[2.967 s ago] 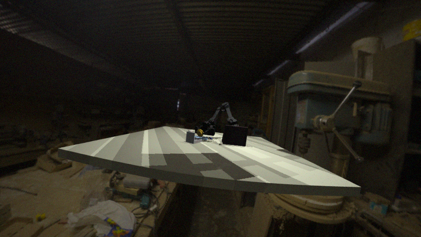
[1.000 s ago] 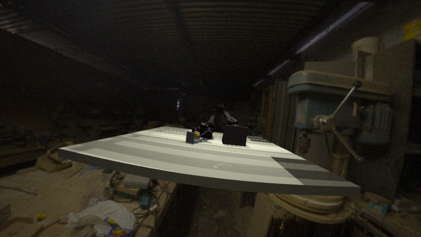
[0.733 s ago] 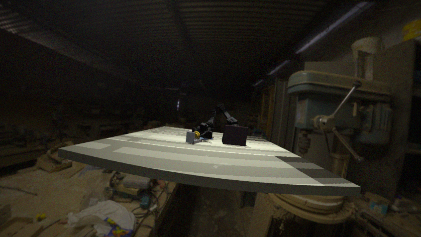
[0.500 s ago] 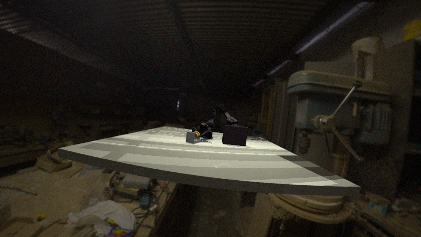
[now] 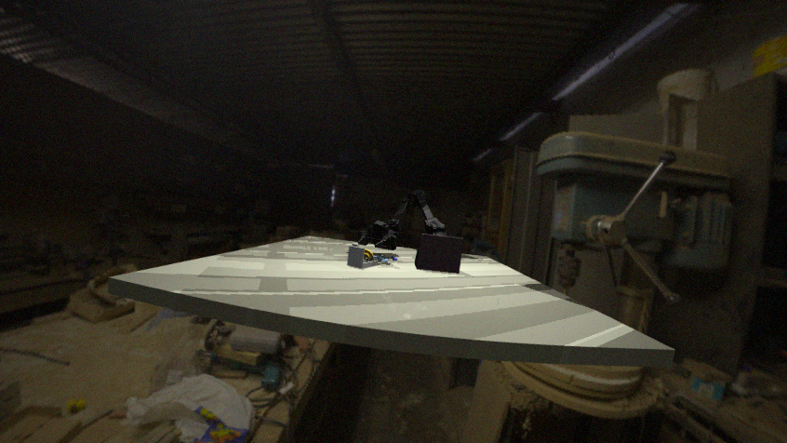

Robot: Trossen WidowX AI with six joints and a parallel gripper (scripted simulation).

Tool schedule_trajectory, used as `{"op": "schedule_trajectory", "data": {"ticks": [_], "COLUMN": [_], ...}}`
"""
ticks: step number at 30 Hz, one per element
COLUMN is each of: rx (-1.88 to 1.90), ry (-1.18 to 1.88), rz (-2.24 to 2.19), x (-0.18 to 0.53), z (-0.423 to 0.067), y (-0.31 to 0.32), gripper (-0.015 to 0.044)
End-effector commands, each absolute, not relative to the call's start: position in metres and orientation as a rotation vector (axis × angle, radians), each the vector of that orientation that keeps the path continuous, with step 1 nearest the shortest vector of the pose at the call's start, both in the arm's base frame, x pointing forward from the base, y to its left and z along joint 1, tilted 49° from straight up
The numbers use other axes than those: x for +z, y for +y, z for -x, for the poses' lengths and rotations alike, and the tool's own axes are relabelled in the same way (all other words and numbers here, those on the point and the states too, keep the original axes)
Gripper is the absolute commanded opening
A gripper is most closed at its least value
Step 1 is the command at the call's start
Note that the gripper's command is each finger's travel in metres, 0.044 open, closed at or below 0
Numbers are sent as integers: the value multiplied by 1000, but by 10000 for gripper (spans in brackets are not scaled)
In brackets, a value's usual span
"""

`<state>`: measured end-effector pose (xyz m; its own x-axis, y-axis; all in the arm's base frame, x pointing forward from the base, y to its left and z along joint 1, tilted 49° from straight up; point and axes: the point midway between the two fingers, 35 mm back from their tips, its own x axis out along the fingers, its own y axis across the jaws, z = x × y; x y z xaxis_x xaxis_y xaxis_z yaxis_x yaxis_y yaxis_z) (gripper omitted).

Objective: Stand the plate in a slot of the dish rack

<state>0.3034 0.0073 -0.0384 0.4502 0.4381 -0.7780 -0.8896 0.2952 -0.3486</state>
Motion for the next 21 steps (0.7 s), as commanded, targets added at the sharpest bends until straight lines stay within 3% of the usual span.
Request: {"op": "schedule_trajectory", "data": {"ticks": [1,9,21], "rx": [960,955,838], "ry": [611,628,1007], "rz": [869,845,671], "x": [-6,14,5], "z": [-305,-306,-287], "y": [41,67,77], "gripper": [400,400,400]}}
